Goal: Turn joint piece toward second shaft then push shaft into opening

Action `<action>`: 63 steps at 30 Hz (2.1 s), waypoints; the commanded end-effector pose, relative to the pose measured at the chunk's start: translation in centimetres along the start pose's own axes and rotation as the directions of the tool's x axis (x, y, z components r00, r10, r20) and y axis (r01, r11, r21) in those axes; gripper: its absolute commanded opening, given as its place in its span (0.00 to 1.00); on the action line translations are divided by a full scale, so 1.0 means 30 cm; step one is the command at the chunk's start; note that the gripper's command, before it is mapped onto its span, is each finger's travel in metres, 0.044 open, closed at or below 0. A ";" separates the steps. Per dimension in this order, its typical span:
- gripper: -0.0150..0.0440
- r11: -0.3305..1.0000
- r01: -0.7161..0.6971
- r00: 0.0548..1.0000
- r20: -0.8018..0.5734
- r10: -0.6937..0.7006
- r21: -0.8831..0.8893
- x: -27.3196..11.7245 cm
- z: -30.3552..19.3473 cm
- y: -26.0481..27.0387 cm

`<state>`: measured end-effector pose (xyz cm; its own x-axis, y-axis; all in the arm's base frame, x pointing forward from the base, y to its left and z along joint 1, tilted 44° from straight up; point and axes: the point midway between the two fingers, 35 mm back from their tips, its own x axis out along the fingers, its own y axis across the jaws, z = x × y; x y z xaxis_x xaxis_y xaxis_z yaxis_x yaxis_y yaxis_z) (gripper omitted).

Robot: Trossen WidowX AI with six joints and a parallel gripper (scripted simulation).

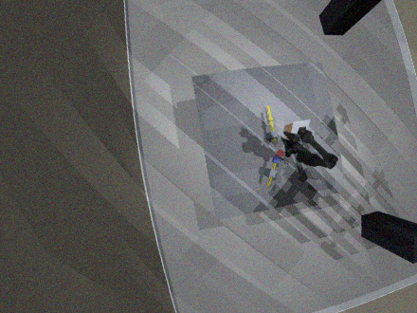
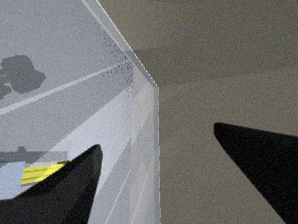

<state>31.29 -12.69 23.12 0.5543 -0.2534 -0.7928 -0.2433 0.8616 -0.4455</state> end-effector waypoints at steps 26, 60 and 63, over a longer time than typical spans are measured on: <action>1.00 0.850 -0.453 0.783 -0.334 0.524 0.270 -0.283 -0.210 0.536; 1.00 0.362 -0.932 0.355 -0.240 0.903 -0.016 -0.128 -0.229 0.739; 1.00 0.362 -0.932 0.355 -0.240 0.903 -0.016 -0.114 -0.230 0.774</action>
<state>18.42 4.43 13.31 -0.2068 0.5757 -0.7911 -0.6223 0.5465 0.5604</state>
